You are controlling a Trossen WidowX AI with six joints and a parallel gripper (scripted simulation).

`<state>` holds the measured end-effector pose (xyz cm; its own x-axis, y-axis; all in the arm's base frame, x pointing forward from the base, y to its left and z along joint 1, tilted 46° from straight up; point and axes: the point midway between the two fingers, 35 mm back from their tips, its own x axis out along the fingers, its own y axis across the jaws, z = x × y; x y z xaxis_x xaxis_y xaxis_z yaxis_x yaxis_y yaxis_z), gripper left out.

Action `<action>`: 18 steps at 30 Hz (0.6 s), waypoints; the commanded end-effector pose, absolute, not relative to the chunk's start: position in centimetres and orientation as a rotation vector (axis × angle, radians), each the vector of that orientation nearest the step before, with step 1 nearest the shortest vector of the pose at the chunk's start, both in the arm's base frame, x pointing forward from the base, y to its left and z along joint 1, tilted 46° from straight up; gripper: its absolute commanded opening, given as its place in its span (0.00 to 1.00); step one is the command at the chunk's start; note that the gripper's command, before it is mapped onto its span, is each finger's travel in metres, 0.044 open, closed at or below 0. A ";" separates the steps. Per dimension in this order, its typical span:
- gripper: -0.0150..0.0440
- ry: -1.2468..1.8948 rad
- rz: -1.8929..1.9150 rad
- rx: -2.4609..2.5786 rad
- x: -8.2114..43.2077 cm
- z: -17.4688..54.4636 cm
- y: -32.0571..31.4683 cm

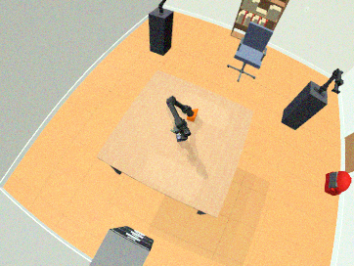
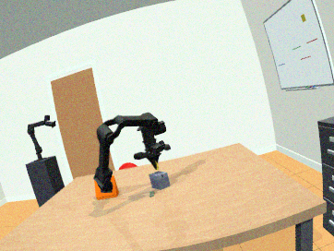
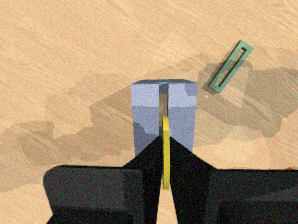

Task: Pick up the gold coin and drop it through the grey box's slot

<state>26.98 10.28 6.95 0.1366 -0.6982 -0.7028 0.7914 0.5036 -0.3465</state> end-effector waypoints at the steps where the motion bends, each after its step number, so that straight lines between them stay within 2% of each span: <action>1: 0.25 0.945 -1.080 0.111 26.9 6.7 10.1; 18: 0.25 0.944 -1.081 0.112 27.1 6.3 9.5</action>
<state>27.04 9.72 6.42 0.1351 -0.6973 -0.7039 0.7902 0.5044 -0.3481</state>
